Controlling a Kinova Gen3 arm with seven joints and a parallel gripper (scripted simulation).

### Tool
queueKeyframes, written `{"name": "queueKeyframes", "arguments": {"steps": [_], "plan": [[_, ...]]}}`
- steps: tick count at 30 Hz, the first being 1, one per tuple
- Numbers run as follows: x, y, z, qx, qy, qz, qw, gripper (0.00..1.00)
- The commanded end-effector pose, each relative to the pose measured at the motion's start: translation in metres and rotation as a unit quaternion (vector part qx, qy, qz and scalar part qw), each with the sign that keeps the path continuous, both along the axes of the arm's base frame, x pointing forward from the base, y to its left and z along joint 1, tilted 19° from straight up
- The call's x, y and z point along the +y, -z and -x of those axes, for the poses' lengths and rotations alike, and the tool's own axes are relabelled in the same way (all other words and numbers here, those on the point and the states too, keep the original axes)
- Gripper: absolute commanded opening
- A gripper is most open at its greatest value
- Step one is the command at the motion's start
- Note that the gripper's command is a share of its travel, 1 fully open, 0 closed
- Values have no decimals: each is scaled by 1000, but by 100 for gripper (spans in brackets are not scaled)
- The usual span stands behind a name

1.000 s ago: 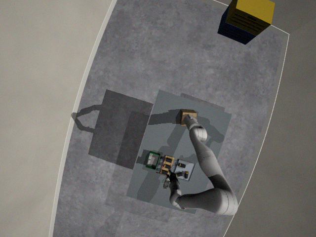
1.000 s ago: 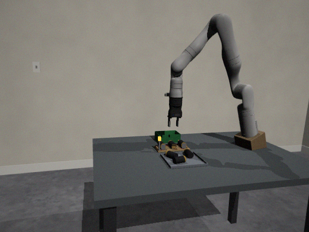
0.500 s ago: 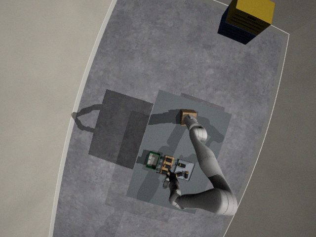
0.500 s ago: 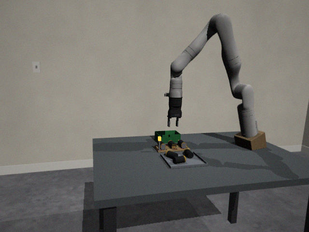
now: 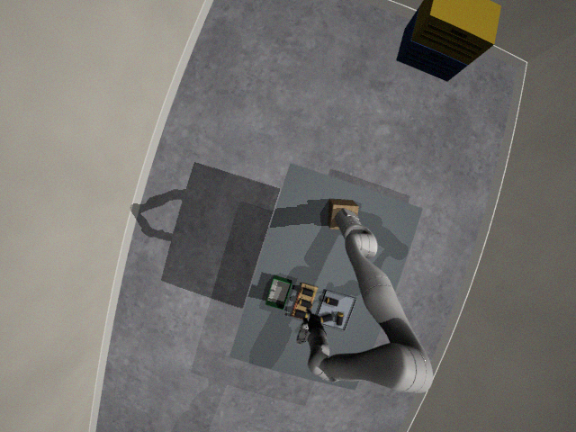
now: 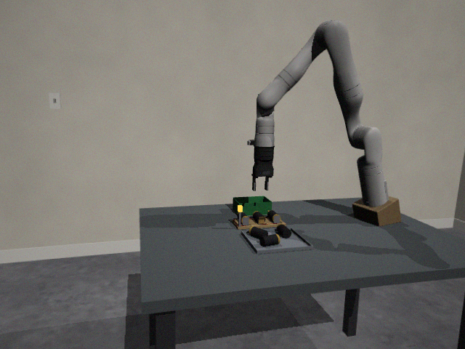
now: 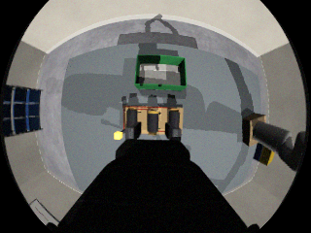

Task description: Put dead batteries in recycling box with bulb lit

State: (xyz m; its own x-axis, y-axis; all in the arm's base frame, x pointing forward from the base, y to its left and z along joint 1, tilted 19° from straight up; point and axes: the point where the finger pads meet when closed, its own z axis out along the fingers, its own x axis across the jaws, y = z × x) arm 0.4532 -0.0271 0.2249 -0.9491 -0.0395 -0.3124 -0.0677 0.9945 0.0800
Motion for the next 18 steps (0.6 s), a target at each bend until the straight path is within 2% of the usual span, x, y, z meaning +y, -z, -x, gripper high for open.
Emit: {"name": "queueKeyframes", "arguments": {"steps": [1, 4, 8, 10, 18], "plan": [[0, 0, 0, -1, 0, 0, 1000, 90], [0, 4, -2, -1, 0, 0, 1000, 90], [2, 21, -7, -1, 0, 0, 1000, 90], [2, 21, -7, -1, 0, 0, 1000, 90], [7, 64, -21, -1, 0, 0, 1000, 90]]}}
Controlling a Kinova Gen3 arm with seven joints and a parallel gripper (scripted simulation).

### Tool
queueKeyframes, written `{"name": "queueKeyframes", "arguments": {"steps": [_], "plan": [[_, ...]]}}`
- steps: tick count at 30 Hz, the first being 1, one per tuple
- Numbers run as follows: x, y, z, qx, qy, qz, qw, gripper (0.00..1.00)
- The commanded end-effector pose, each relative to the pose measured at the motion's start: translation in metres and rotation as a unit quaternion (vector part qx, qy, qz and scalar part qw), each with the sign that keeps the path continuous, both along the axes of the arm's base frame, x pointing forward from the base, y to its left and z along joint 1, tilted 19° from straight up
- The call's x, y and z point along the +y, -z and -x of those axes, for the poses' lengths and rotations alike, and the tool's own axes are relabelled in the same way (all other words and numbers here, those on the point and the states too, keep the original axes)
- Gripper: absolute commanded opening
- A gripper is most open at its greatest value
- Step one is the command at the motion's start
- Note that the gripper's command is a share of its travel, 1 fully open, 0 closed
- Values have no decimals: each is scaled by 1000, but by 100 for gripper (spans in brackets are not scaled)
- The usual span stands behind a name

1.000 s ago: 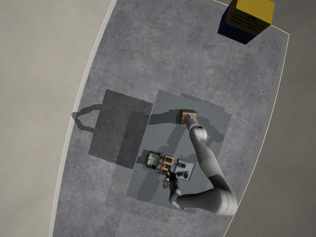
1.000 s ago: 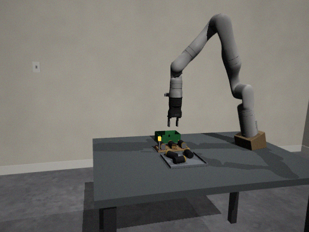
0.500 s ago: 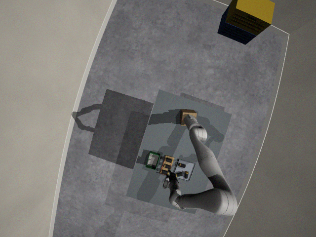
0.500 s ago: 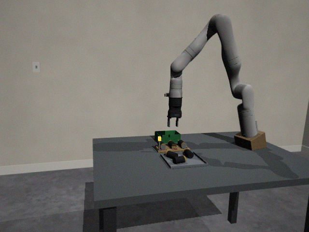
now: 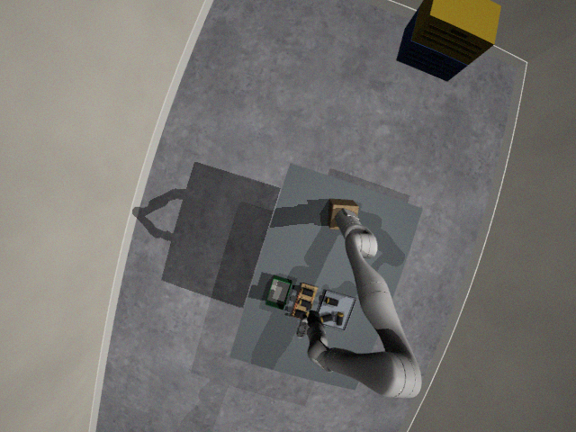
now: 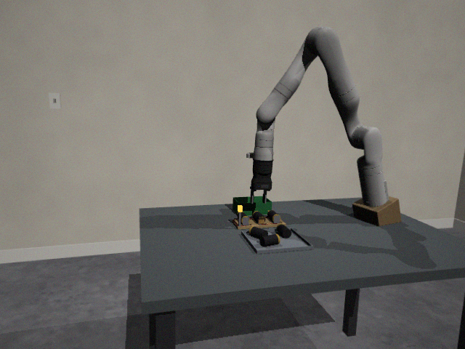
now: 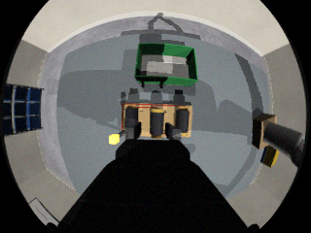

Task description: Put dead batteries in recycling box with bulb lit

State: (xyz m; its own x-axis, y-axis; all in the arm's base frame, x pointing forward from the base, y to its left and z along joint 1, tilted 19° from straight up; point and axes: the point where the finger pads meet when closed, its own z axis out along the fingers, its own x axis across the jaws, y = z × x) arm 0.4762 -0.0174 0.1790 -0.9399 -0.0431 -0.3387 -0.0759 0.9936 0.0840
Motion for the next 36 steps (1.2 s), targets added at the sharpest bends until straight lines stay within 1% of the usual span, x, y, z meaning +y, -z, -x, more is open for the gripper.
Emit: {"name": "queueKeyframes", "arguments": {"steps": [1, 5, 36], "plan": [[-3, 21, 0, 13, 3, 3, 1000, 90], [-2, 27, -1, 13, 3, 3, 1000, 90], [-2, 27, -1, 13, 3, 3, 1000, 90]]}}
